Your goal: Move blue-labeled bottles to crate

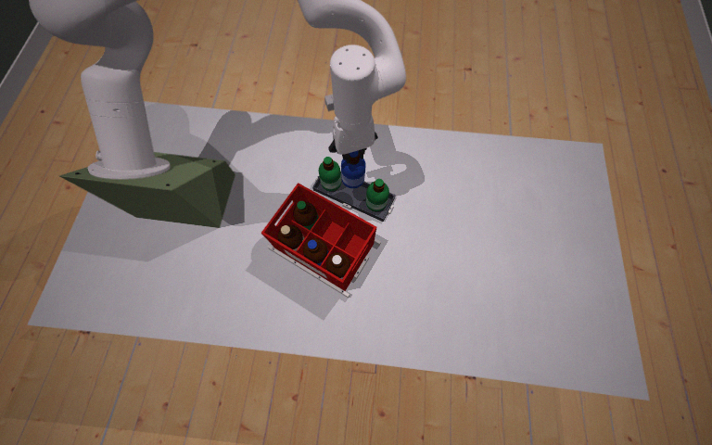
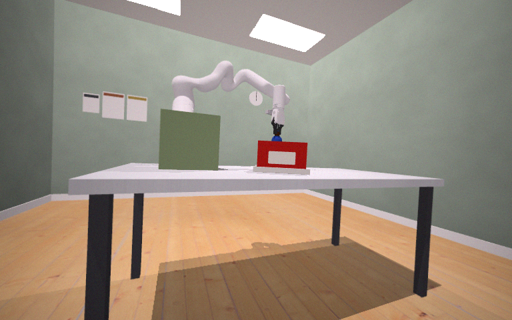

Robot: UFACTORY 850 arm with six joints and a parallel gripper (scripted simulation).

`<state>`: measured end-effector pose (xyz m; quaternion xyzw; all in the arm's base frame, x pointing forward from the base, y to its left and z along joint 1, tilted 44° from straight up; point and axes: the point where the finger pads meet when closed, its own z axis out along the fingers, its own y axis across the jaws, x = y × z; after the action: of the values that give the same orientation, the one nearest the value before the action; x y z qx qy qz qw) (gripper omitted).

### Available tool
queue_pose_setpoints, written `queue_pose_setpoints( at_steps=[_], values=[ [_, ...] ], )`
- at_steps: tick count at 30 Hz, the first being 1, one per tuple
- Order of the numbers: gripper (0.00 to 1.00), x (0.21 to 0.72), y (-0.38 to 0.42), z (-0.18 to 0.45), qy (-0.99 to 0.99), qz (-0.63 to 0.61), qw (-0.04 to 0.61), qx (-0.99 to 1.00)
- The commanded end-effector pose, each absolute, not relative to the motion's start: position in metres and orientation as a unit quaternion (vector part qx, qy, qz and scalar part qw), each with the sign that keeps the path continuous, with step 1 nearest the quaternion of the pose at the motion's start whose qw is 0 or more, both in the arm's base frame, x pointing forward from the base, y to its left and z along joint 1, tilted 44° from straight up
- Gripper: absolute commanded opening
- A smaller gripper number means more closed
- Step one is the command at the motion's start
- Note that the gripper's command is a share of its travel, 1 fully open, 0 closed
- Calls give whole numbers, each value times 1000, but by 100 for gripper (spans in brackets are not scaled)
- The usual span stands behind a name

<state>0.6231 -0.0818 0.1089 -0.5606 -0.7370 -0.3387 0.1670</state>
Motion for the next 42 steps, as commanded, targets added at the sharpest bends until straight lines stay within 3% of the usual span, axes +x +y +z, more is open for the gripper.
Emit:
queue_pose_setpoints(
  at_steps=[1,42],
  values=[
    [0,623,-86,113,-737,-339,166,-561],
    [0,619,-111,140,-737,-339,166,-561]
  ],
)
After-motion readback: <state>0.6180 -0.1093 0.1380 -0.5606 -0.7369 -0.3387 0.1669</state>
